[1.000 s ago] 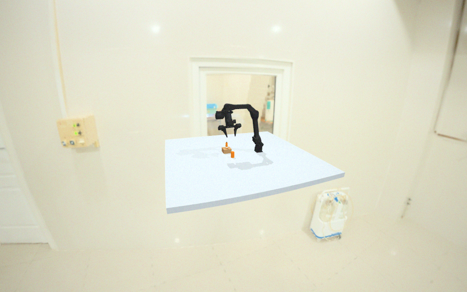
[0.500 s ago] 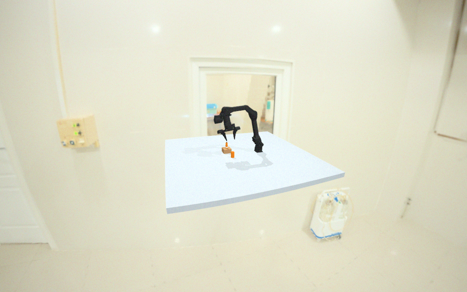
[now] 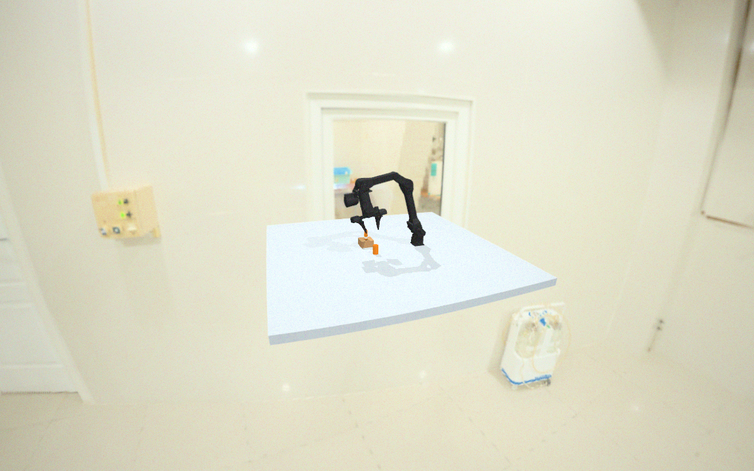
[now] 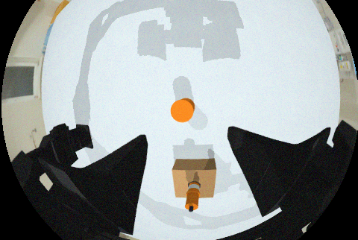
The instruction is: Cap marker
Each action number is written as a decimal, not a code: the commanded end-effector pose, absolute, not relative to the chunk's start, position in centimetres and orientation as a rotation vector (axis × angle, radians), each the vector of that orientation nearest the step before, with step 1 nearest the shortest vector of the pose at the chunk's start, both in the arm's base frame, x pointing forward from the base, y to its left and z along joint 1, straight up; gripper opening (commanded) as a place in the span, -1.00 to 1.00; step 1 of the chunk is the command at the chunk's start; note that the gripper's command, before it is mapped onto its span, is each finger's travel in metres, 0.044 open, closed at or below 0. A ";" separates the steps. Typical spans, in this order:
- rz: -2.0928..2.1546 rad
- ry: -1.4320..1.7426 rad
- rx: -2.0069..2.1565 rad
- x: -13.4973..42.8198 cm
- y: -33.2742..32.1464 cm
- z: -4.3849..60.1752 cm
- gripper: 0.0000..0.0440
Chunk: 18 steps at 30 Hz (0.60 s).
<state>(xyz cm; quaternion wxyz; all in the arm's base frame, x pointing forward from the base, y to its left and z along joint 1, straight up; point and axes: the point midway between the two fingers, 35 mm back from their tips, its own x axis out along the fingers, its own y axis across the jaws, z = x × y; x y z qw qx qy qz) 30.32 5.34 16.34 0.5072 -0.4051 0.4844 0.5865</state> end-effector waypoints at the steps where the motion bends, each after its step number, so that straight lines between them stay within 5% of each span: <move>1: 1.439 1.201 -1.006 30.1 5.2 15.1 0.42; 18: 1.515 1.258 -1.139 29.5 5.6 11.3 0.36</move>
